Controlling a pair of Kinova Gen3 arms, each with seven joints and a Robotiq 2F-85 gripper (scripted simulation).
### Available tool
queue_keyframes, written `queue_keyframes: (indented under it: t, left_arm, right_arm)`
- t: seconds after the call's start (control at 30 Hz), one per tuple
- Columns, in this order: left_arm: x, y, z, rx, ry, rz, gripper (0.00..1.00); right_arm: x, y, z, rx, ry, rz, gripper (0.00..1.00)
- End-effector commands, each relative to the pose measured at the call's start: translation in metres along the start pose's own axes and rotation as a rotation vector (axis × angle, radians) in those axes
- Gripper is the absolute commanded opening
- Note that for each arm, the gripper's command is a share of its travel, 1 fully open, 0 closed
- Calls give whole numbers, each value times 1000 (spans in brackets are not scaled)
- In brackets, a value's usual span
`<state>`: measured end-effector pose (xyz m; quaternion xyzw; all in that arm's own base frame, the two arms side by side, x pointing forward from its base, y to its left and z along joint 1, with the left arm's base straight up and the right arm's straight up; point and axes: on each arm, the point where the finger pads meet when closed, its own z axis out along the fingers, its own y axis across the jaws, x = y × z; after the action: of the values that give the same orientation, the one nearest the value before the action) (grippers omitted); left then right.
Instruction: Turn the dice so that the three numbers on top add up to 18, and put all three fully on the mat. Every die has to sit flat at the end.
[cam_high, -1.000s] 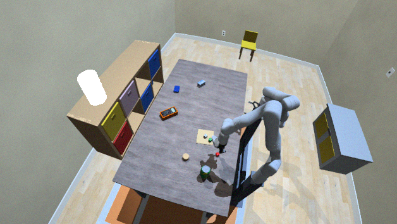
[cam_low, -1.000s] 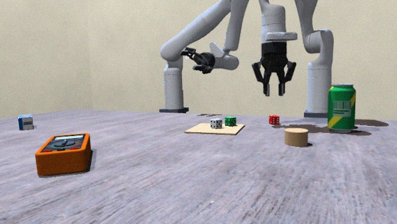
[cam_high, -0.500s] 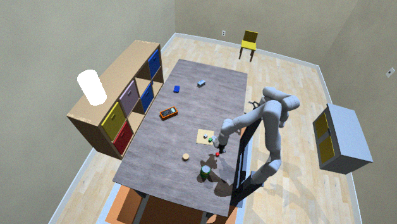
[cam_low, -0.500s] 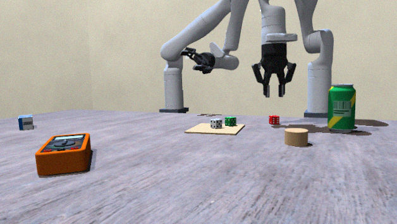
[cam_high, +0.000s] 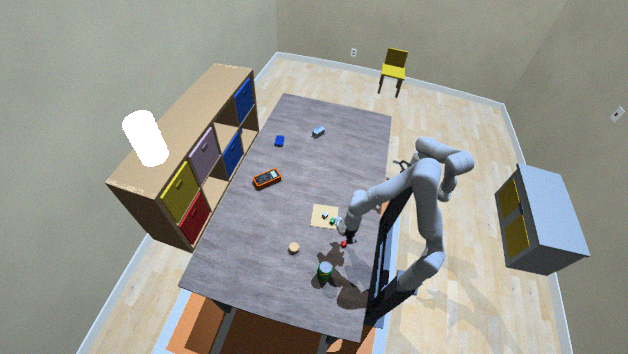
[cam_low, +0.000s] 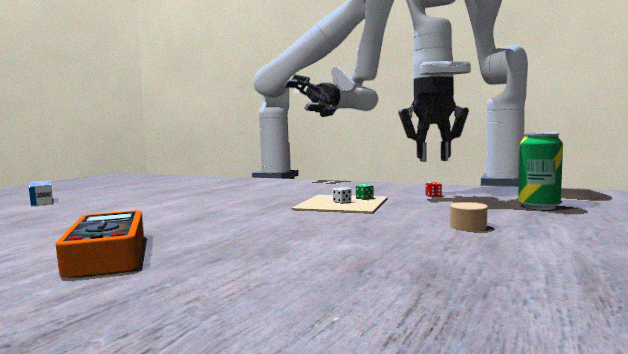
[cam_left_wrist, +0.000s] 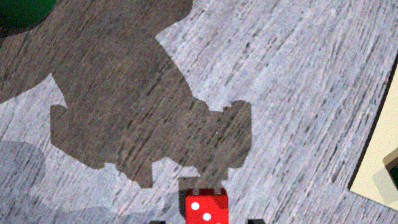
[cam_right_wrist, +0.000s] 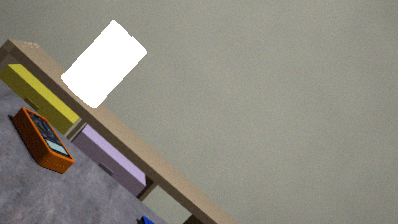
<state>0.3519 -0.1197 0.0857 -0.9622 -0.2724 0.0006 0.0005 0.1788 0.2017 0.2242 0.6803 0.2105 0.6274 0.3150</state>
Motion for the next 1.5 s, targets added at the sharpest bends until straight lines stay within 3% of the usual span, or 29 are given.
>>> queue_keyframes:
  t: [0.0,0.67,1.47]
  left_arm:
    - [0,0,6,-1,1,0,466]
    - [0,0,30,-1,1,0,466]
    - [0,0,34,-1,1,0,466]
  right_arm:
    - [0,0,0,0,0,1,1000]
    - [0,0,0,0,0,1,1000]
    - [0,0,0,0,0,1,1000]
